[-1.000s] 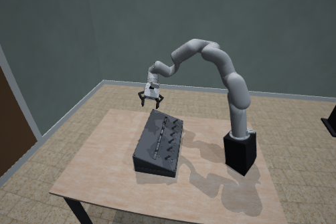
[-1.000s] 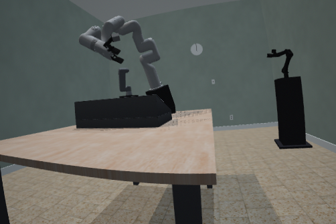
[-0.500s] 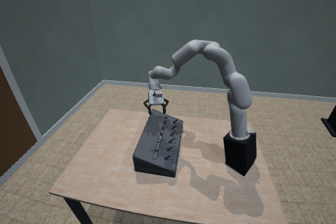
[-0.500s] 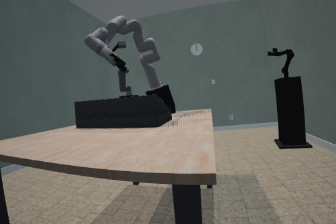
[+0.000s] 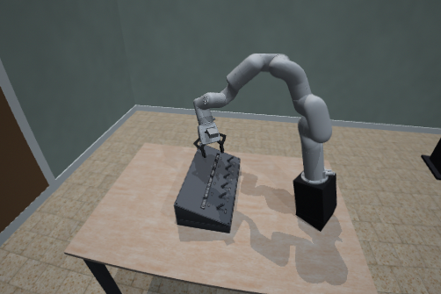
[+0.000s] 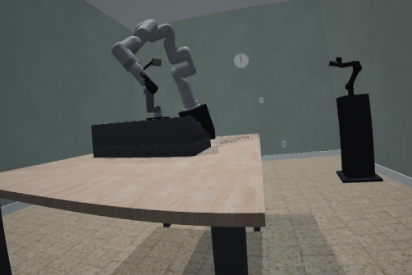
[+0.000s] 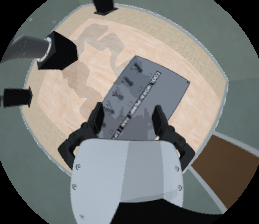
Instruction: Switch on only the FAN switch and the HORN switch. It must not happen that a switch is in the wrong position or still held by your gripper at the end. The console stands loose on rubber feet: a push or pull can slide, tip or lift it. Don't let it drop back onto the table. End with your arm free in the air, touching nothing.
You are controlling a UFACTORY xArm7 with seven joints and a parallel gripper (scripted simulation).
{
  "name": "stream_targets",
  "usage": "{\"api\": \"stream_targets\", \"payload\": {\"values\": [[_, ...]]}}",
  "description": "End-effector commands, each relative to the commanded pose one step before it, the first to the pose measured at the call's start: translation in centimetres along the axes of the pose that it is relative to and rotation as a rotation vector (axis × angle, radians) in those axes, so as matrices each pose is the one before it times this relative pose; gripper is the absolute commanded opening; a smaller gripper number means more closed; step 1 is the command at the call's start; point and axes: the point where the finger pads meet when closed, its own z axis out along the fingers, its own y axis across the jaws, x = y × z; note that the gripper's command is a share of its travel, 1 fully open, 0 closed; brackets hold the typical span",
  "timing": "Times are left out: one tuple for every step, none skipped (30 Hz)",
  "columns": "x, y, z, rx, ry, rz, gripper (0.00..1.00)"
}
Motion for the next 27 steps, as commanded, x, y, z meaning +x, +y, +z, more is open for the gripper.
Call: {"api": "stream_targets", "payload": {"values": [[-0.089, -0.094, 0.070, 0.00732, -0.01964, 0.00369, 1.00], [0.000, 0.000, 0.000, 0.00000, 0.00000, 0.00000, 1.00], [0.000, 0.000, 0.000, 0.00000, 0.00000, 0.00000, 1.00], [0.000, 0.000, 0.000, 0.00000, 0.00000, 0.00000, 1.00], [0.000, 0.000, 0.000, 0.00000, 0.00000, 0.00000, 1.00], [-0.383, -0.730, 0.774, 0.04334, -0.05488, -0.00246, 1.00], [-0.337, -0.618, 0.735, 0.04057, -0.05907, -0.00725, 1.00], [0.000, 0.000, 0.000, 0.00000, 0.00000, 0.00000, 1.00], [0.000, 0.000, 0.000, 0.00000, 0.00000, 0.00000, 1.00], [0.000, 0.000, 0.000, 0.00000, 0.00000, 0.00000, 1.00], [0.000, 0.000, 0.000, 0.00000, 0.00000, 0.00000, 1.00], [0.000, 0.000, 0.000, 0.00000, 0.00000, 0.00000, 1.00], [0.000, 0.000, 0.000, 0.00000, 0.00000, 0.00000, 1.00], [0.000, 0.000, 0.000, 0.00000, 0.00000, 0.00000, 1.00], [0.000, 0.000, 0.000, 0.00000, 0.00000, 0.00000, 1.00], [0.000, 0.000, 0.000, 0.00000, 0.00000, 0.00000, 1.00], [0.000, 0.000, 0.000, 0.00000, 0.00000, 0.00000, 1.00], [-0.279, -0.489, 0.678, 0.03681, -0.06275, -0.01226, 1.00], [-0.208, -0.347, 0.606, 0.03218, -0.06576, -0.01733, 1.00], [0.000, 0.000, 0.000, 0.00000, 0.00000, 0.00000, 1.00], [0.000, 0.000, 0.000, 0.00000, 0.00000, 0.00000, 1.00], [0.000, 0.000, 0.000, 0.00000, 0.00000, 0.00000, 1.00], [0.000, 0.000, 0.000, 0.00000, 0.00000, 0.00000, 1.00], [0.000, 0.000, 0.000, 0.00000, 0.00000, 0.00000, 1.00], [0.000, 0.000, 0.000, 0.00000, 0.00000, 0.00000, 1.00], [0.000, 0.000, 0.000, 0.00000, 0.00000, 0.00000, 1.00], [0.000, 0.000, 0.000, 0.00000, 0.00000, 0.00000, 1.00]]}}
